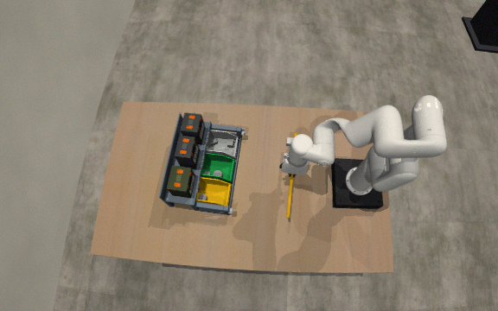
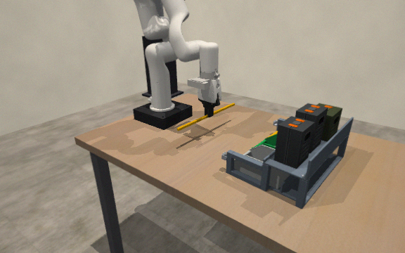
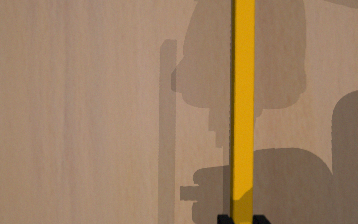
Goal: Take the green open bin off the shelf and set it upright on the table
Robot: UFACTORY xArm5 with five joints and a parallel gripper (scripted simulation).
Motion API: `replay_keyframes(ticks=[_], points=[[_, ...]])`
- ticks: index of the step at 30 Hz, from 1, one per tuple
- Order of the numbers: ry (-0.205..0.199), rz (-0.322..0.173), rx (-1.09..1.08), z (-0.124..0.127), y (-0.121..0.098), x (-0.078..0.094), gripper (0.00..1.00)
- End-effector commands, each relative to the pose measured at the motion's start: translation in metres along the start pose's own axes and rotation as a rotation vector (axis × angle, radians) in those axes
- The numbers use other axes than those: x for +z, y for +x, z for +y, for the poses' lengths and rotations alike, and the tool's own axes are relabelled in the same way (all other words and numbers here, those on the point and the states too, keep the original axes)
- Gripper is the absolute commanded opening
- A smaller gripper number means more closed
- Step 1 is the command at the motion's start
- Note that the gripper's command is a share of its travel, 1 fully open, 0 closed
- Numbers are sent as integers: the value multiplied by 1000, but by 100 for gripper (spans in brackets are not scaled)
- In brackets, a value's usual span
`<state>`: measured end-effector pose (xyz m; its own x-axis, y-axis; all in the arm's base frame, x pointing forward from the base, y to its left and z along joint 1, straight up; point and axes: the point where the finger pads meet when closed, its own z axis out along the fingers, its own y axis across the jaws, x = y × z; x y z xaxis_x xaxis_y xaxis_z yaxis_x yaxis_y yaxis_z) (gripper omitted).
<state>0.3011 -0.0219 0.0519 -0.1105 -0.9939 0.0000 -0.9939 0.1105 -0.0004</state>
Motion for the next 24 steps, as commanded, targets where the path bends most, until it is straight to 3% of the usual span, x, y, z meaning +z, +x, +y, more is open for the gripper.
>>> replay_keyframes(ticks=[1, 24], points=[[4, 6, 0, -2, 0, 5, 0], [4, 6, 0, -2, 0, 28, 0]])
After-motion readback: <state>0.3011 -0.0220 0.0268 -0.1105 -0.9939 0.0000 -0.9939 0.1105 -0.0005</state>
